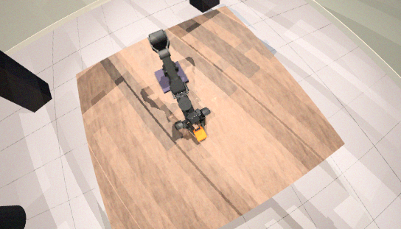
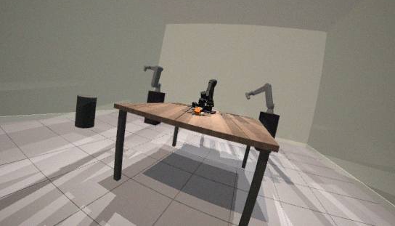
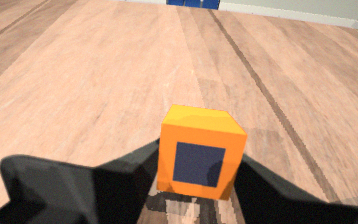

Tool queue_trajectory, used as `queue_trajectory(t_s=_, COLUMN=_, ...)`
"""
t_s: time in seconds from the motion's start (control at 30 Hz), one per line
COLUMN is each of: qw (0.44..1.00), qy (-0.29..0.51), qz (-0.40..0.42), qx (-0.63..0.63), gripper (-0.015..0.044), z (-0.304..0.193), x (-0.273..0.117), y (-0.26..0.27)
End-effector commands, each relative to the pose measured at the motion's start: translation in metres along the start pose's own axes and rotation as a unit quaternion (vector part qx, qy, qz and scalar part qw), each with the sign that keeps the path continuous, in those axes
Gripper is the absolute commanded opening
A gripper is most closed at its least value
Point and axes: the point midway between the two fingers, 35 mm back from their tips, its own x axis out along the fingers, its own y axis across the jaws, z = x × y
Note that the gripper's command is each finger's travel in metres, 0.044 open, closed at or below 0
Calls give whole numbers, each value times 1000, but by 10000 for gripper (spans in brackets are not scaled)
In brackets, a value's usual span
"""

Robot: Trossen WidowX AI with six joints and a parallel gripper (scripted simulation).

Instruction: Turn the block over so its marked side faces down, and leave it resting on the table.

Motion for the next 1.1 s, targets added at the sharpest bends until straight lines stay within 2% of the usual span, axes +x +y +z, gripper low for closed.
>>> queue_trajectory(t_s=0.0, qw=1000, qy=-25, qz=0, qx=2, gripper=0, z=-6, x=-3, y=0)
queue_trajectory(t_s=0.33, qw=997, qy=-72, qz=-1, qx=4, gripper=0, z=-7, x=-11, y=-1)
queue_trajectory(t_s=0.8, qw=997, qy=-73, qz=-1, qx=4, gripper=0, z=-7, x=-11, y=-1)
queue_trajectory(t_s=1.07, qw=997, qy=-73, qz=-1, qx=4, gripper=210, z=-7, x=-11, y=-1)
